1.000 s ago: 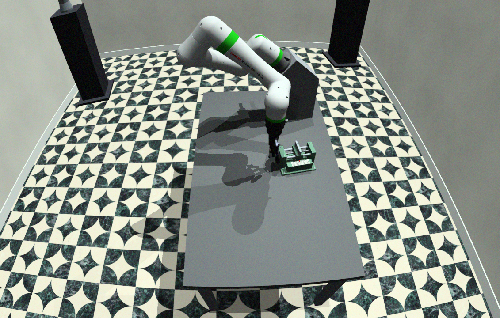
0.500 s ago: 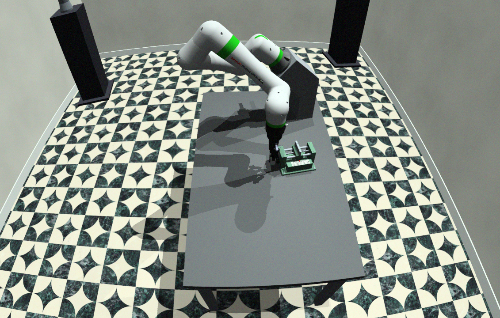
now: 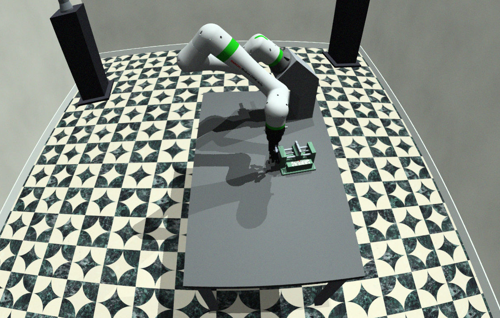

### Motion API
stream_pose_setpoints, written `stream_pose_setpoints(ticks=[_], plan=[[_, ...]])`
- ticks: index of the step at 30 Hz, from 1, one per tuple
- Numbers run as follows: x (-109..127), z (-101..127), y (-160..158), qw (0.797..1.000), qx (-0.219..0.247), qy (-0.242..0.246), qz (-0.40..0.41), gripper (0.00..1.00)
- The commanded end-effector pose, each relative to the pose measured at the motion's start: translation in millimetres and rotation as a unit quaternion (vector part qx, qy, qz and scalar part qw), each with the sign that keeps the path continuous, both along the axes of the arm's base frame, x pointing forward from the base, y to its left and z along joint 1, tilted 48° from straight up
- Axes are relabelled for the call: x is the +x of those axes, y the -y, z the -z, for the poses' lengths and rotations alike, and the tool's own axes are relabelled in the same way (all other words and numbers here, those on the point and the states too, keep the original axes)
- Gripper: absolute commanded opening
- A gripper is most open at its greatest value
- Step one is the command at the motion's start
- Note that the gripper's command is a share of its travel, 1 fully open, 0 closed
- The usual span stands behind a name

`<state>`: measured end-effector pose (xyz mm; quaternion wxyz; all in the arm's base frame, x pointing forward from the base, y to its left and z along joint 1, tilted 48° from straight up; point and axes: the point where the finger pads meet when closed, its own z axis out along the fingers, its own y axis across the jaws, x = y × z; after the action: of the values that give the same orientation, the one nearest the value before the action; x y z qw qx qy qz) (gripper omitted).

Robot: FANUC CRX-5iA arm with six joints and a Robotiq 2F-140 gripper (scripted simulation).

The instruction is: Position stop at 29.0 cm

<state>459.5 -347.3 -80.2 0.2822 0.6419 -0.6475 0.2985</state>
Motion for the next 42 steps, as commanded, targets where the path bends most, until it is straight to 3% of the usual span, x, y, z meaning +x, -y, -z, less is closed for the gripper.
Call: stream_pose_setpoints(ticks=[1,42], plan=[[-2,2,3,1.000,0.000,0.000,0.000,0.04],[-24,12,12,1.000,0.000,0.000,0.000,0.04]])
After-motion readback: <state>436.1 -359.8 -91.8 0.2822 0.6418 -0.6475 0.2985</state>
